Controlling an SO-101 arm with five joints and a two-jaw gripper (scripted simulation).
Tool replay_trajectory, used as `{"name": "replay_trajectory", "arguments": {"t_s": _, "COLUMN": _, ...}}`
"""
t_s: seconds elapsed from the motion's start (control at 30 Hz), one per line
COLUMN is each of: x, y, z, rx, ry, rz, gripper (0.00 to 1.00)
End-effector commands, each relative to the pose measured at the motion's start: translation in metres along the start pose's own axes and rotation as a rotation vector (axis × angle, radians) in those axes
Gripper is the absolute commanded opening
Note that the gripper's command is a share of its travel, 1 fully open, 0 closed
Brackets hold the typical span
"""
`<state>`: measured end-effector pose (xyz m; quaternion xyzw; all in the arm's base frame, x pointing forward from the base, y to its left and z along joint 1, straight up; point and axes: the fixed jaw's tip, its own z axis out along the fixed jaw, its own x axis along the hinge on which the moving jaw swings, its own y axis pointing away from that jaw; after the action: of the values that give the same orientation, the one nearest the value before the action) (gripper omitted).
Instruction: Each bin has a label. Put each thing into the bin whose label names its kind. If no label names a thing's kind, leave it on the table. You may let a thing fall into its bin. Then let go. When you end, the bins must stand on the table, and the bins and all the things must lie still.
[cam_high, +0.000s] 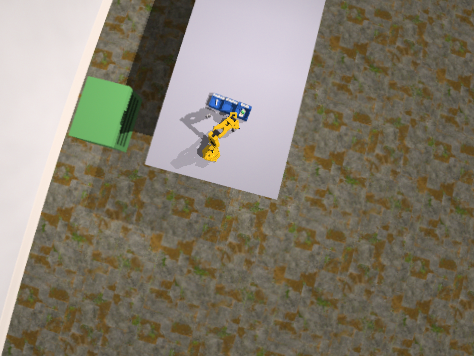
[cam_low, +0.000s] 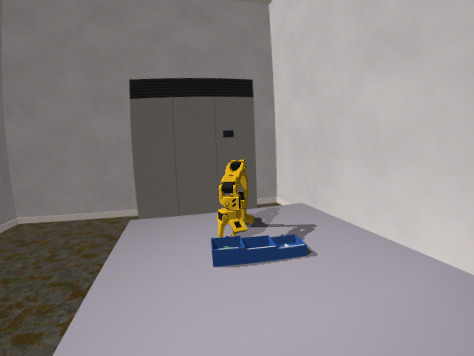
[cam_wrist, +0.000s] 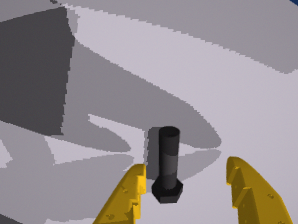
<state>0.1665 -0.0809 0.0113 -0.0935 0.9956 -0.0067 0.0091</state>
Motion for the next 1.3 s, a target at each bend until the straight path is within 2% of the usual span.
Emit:
{"name": "replay_trajectory", "arguments": {"t_s": 0.0, "x": 0.0015, "y": -0.0014, "z": 0.0023, "rx": -0.004, "ry": 0.003, "rz": 0.006, "gripper": 0.22}}
{"name": "replay_trajectory", "arguments": {"t_s": 0.77, "x": 0.0015, "y": -0.0014, "z": 0.0023, "rx": -0.004, "ry": 0.003, "rz": 0.006, "gripper": 0.21}}
{"name": "replay_trajectory", "arguments": {"t_s": 1.27, "x": 0.0015, "y": -0.0014, "z": 0.0023, "rx": -0.004, "ry": 0.003, "rz": 0.006, "gripper": 0.13}}
